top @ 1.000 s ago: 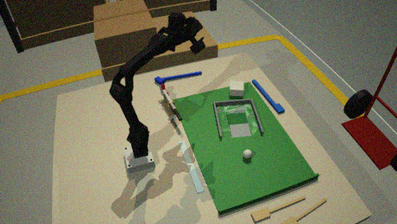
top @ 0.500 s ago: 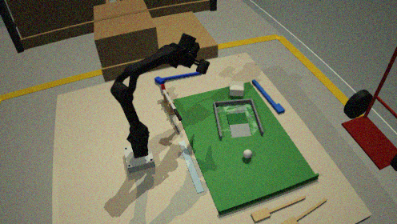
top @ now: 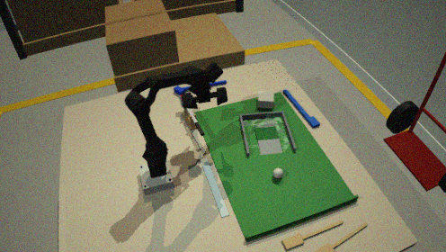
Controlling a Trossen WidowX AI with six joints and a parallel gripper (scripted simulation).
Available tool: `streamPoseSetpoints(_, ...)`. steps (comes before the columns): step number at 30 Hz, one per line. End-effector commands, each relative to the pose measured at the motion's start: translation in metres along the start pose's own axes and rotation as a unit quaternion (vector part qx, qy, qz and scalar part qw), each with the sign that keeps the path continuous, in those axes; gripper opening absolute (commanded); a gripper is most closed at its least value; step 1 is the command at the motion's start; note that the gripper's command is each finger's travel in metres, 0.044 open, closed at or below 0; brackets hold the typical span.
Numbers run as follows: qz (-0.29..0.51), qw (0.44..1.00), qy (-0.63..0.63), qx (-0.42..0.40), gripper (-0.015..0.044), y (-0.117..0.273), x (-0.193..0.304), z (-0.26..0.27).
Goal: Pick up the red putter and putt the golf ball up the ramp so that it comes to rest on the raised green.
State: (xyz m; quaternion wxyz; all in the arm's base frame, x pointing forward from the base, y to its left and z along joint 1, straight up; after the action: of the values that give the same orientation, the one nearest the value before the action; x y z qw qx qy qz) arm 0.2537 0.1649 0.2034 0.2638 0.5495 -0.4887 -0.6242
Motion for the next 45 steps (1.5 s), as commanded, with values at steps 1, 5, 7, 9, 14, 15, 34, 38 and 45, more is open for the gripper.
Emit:
streamPoseSetpoints(1,0.076,0.981,0.144,-0.102,0.0440,-0.029,0.050,0.029)
streamPoseSetpoints(5,0.079,0.980,0.150,-0.106,0.0440,-0.029,0.052,0.026)
streamPoseSetpoints(7,0.079,0.980,0.150,-0.106,0.0440,-0.029,0.052,0.026)
streamPoseSetpoints(9,0.079,0.980,0.150,-0.106,0.0440,-0.029,0.052,0.026)
streamPoseSetpoints(14,0.079,0.980,0.150,-0.106,0.0440,-0.030,0.052,0.024)
streamPoseSetpoints(15,0.079,0.980,0.150,-0.106,0.0440,-0.031,0.052,0.024)
streamPoseSetpoints(34,0.079,0.980,0.150,-0.106,0.0440,-0.062,0.067,0.026)
streamPoseSetpoints(38,0.079,0.980,0.150,-0.106,0.0440,-0.072,0.071,0.027)
streamPoseSetpoints(45,0.079,0.980,0.150,-0.106,0.0440,-0.072,0.071,0.027)
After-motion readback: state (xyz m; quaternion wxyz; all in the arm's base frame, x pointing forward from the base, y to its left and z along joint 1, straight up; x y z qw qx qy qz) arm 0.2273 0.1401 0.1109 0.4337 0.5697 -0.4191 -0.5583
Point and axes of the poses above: the point midway between the two fingers, 35 mm back from their tips, its own y axis back along the fingers, its own z axis across the jaws, x = y × z, the point moved 6 cm from there along y, back along the fingers, and after that the axes turned 7 degrees about -y, right-handed, at the moved point
